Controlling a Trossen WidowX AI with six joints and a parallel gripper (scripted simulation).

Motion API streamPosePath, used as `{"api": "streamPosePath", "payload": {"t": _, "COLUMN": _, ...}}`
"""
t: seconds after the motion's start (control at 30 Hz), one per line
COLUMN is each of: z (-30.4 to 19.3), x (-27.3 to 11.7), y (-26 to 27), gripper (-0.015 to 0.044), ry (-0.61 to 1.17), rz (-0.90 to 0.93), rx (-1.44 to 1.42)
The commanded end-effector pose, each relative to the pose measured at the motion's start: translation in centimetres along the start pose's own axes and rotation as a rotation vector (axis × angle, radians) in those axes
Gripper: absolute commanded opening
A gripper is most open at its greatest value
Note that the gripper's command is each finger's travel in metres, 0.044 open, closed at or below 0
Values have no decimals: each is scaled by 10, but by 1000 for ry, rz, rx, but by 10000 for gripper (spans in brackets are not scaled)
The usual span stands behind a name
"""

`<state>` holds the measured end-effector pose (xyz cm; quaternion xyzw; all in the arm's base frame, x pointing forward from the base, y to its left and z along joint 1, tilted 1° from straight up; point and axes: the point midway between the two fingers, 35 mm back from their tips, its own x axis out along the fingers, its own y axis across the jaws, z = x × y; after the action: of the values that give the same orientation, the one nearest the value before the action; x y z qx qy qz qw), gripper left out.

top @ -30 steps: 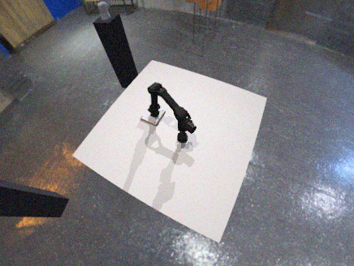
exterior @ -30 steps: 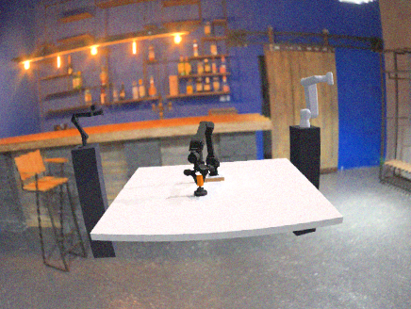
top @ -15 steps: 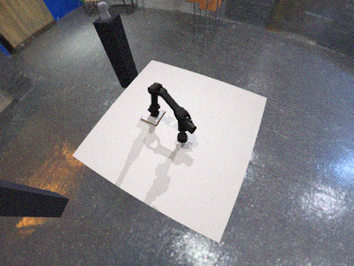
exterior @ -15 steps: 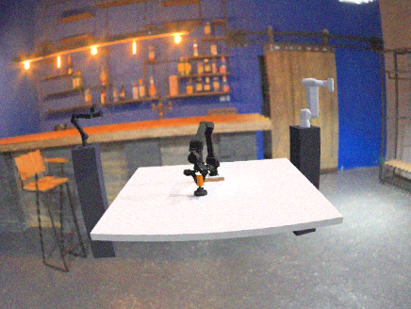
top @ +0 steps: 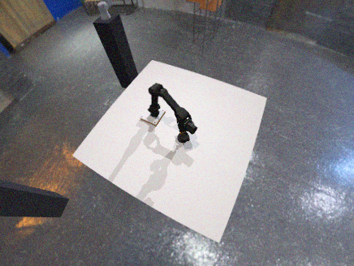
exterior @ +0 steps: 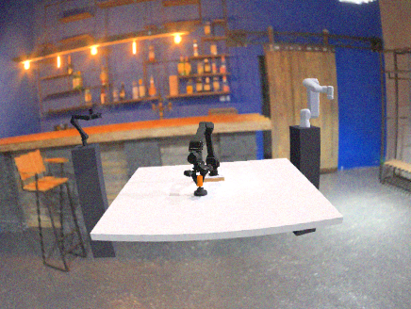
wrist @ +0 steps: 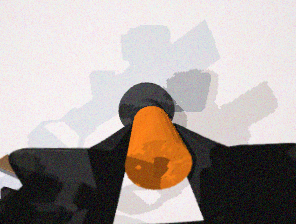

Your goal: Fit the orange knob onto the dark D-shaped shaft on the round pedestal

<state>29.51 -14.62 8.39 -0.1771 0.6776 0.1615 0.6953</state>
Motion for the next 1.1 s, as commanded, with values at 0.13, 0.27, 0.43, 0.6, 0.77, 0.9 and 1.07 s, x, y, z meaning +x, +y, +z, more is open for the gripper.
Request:
{"api": "streamPosePath", "payload": {"t": 0.13, "z": 2, "x": 1, "y": -1, "gripper": 0, "ry": -7, "rz": -1, "rx": -8}}
{"api": "streamPosePath", "payload": {"t": 0.27, "z": 2, "x": 1, "y": -1, "gripper": 0, "ry": -7, "rz": -1, "rx": -8}}
{"api": "streamPosePath", "payload": {"t": 0.43, "z": 2, "x": -2, "y": -1, "gripper": 0, "ry": -7, "rz": -1, "rx": -8}}
{"api": "streamPosePath", "payload": {"t": 0.6, "z": 1, "x": -4, "y": 0, "gripper": 0, "ry": -7, "rz": -1, "rx": -34}}
{"api": "streamPosePath", "payload": {"t": 0.77, "z": -1, "x": -4, "y": 2, "gripper": 0, "ry": -7, "rz": -1, "rx": -207}}
{"api": "streamPosePath", "payload": {"t": 0.9, "z": -2, "x": -3, "y": 4, "gripper": 0, "ry": -7, "rz": -1, "rx": -218}}
{"api": "streamPosePath", "payload": {"t": 1.07, "z": -3, "x": 0, "y": 6, "gripper": 0, "ry": -7, "rz": -1, "rx": -218}}
